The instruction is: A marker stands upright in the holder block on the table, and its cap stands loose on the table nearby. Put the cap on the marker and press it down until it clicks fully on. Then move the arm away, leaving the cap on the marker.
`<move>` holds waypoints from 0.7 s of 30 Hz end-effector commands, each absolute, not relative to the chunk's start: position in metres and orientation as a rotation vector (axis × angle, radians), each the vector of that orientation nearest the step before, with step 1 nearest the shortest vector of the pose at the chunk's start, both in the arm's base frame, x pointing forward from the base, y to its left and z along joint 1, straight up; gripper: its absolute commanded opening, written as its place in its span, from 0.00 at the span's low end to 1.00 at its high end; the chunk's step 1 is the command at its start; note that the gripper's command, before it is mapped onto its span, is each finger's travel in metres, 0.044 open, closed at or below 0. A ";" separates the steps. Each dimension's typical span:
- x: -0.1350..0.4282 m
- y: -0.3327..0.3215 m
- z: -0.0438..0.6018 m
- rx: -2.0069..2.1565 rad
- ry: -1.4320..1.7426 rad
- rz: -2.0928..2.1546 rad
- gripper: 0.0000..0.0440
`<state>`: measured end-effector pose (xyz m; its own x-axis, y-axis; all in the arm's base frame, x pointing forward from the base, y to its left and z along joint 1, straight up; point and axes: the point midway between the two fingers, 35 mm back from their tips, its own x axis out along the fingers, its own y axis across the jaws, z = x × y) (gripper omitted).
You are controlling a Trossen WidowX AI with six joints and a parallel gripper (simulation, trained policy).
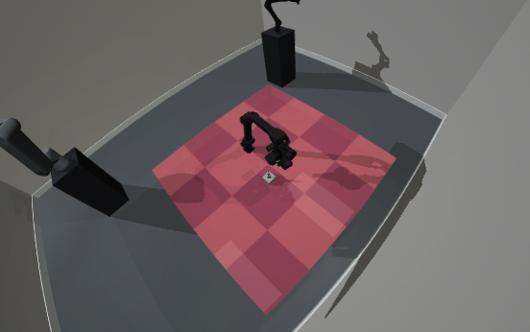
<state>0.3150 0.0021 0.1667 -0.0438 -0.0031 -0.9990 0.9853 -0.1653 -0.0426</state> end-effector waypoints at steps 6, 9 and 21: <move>0.305 -0.033 0.178 1.357 1.129 -1.412 0.07; 0.302 -0.045 0.180 1.374 1.117 -1.429 0.06; 0.293 -0.078 0.180 1.434 1.085 -1.483 0.00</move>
